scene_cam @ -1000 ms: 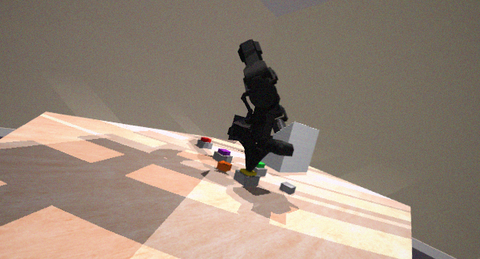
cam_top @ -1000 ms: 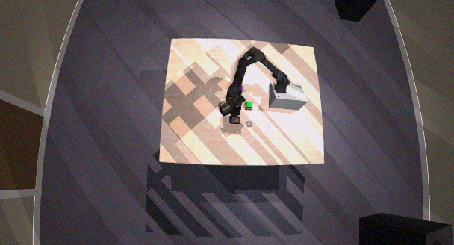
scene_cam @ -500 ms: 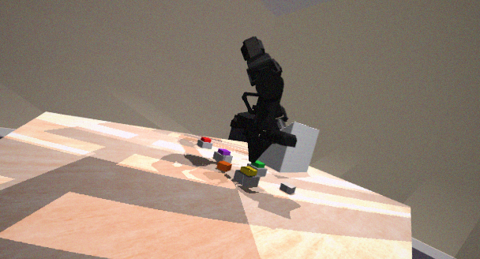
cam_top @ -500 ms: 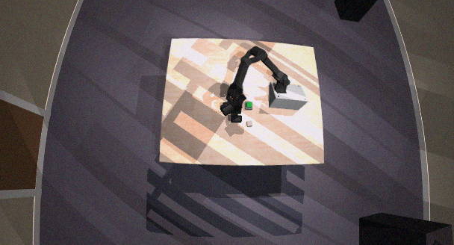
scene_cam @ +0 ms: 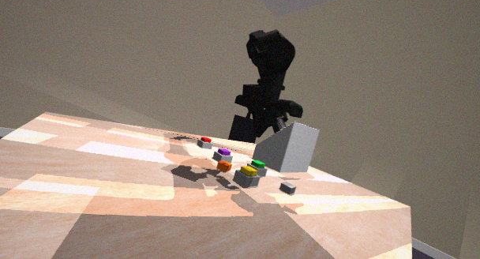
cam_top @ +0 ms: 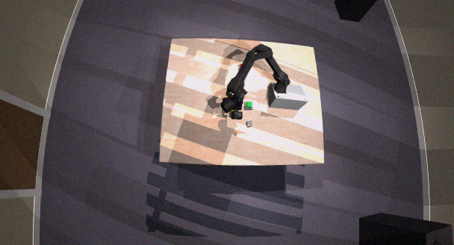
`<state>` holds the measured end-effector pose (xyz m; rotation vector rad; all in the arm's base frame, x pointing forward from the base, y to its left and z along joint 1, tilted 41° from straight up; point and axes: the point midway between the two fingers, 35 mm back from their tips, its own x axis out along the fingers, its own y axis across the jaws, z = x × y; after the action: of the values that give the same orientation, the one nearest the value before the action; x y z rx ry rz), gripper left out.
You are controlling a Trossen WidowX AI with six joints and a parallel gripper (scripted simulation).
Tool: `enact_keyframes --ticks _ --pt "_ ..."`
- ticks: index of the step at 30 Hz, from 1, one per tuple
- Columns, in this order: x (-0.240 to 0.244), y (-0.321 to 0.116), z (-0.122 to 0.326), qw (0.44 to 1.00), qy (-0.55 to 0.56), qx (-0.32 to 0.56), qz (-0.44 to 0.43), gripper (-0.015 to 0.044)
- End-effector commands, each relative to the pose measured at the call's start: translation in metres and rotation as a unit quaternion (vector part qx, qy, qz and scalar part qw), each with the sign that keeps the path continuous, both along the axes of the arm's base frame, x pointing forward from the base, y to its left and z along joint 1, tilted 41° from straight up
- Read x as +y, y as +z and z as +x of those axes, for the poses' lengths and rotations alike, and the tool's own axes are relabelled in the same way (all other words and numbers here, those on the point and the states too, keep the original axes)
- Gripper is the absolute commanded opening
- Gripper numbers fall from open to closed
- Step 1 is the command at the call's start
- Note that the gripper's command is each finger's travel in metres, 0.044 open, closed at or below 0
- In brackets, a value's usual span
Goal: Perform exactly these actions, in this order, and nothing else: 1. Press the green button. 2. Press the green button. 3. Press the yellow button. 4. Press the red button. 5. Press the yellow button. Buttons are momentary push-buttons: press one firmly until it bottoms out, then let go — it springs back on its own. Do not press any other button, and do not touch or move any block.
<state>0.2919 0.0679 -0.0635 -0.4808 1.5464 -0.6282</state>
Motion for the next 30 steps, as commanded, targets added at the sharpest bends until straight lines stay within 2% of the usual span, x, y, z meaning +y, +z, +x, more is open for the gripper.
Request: enact_keyframes --ticks 1,9,18,21,27,30 --pt "-0.019 0.022 0.008 1.000 -0.003 -0.001 0.013 0.0020" --pt "-0.119 0.109 0.008 0.999 0.002 -0.012 0.036 0.0020" --pt "-0.220 0.198 -0.060 1.000 -0.001 -0.003 0.001 0.0020" --pt "-0.233 0.210 -0.076 1.000 -0.003 0.002 -0.008 0.0020" --pt "-0.234 0.212 -0.078 1.000 -0.004 0.002 -0.009 0.0020" --pt "-0.249 0.194 -0.078 1.000 -0.004 0.002 -0.009 0.0020"
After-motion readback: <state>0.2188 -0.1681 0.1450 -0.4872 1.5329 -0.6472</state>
